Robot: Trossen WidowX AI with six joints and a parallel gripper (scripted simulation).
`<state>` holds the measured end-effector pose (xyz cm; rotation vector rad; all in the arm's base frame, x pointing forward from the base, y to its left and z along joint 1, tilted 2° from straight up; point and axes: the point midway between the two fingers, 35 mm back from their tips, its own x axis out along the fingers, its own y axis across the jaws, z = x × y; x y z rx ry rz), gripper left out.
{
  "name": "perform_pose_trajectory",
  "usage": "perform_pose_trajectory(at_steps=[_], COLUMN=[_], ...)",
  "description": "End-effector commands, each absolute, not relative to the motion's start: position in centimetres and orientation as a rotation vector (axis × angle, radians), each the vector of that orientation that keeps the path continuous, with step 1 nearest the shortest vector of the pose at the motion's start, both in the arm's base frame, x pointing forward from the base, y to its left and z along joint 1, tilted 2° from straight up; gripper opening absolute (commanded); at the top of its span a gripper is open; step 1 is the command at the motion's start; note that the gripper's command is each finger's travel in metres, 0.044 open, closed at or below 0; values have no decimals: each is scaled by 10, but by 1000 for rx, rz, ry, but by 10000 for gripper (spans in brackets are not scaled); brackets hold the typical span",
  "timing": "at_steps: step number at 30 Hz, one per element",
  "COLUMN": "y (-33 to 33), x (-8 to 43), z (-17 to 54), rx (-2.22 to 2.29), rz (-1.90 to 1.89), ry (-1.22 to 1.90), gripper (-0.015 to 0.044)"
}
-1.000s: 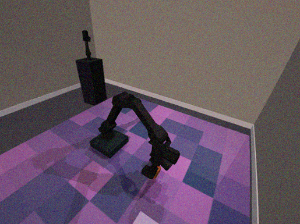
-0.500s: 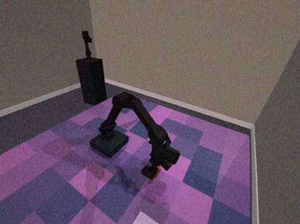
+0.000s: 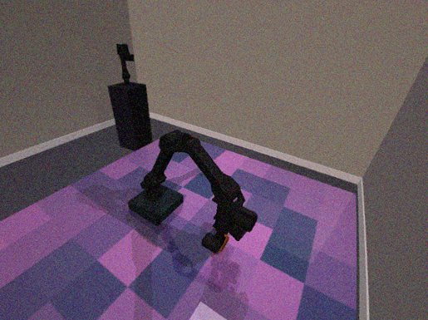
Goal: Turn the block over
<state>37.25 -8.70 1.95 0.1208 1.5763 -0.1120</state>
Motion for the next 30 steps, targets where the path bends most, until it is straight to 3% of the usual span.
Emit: perform_pose_trajectory(at_steps=[1,30], y=[-87,-88], x=[375,376], z=[33,22], rx=[118,95], rz=[-107,-123], ry=[1561,1166], gripper=[0,0])
